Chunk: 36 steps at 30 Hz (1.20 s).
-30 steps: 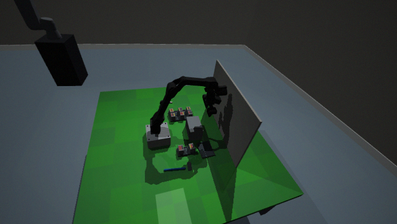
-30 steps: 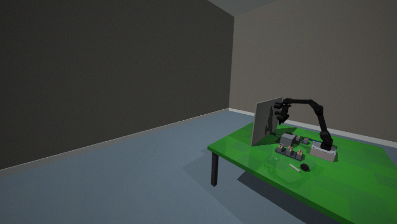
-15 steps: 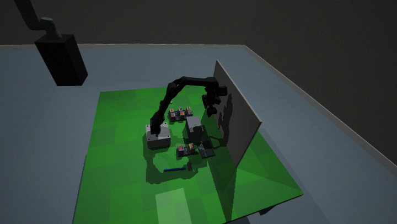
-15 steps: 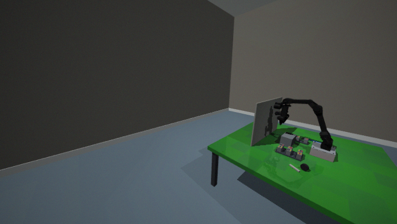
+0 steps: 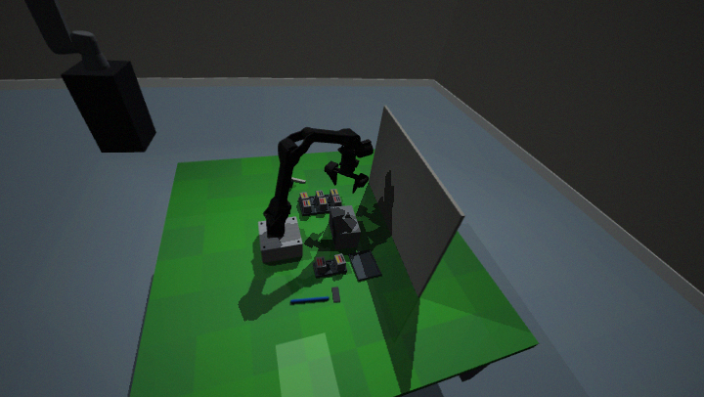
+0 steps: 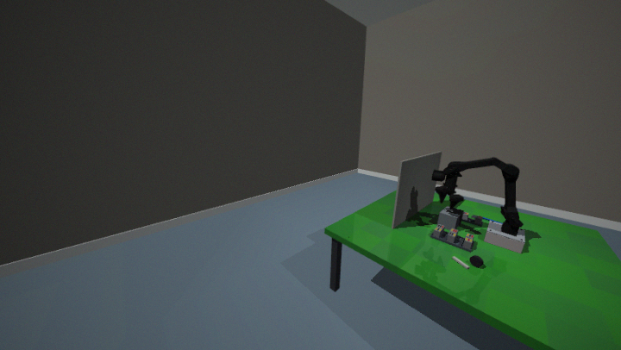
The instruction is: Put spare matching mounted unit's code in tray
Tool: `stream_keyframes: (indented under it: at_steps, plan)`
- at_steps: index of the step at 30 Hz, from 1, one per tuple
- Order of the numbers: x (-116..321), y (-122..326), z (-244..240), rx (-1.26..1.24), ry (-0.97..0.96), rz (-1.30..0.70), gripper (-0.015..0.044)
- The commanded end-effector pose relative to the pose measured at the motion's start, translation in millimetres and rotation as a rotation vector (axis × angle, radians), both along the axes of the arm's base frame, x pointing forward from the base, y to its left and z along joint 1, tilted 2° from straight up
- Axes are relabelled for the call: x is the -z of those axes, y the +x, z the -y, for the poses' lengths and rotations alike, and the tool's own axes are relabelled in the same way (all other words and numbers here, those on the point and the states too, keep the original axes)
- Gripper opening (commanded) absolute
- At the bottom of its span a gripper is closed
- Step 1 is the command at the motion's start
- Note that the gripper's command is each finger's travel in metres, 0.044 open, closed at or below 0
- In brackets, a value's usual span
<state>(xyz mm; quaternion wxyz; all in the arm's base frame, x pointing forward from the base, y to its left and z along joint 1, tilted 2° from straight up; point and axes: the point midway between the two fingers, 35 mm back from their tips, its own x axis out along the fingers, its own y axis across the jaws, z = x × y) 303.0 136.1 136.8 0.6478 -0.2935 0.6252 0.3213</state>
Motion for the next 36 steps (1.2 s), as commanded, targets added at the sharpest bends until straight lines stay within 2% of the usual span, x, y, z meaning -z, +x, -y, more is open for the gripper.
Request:
stream_keyframes:
  at_steps: [1,4,6,12,17,18,36]
  plan:
    - [13.8,-44.0,-27.7,-0.351,-0.001,0.015,0.0440]
    - [27.4,-82.0,-45.7,-0.645,0.000,0.027,0.0440]
    - [30.6,-90.8,-48.7,-0.712,0.000,0.030,0.0440]
    - [30.6,-90.8,-48.7,-0.712,0.000,0.030,0.0440]
    - [62.0,-82.2,-57.0,-0.712,0.001,0.031,0.0309]
    - [67.9,-80.9,-58.4,-0.712,0.001,0.031,0.0300]
    - [83.8,-79.0,-60.7,-0.712,0.001,0.031,0.0300]
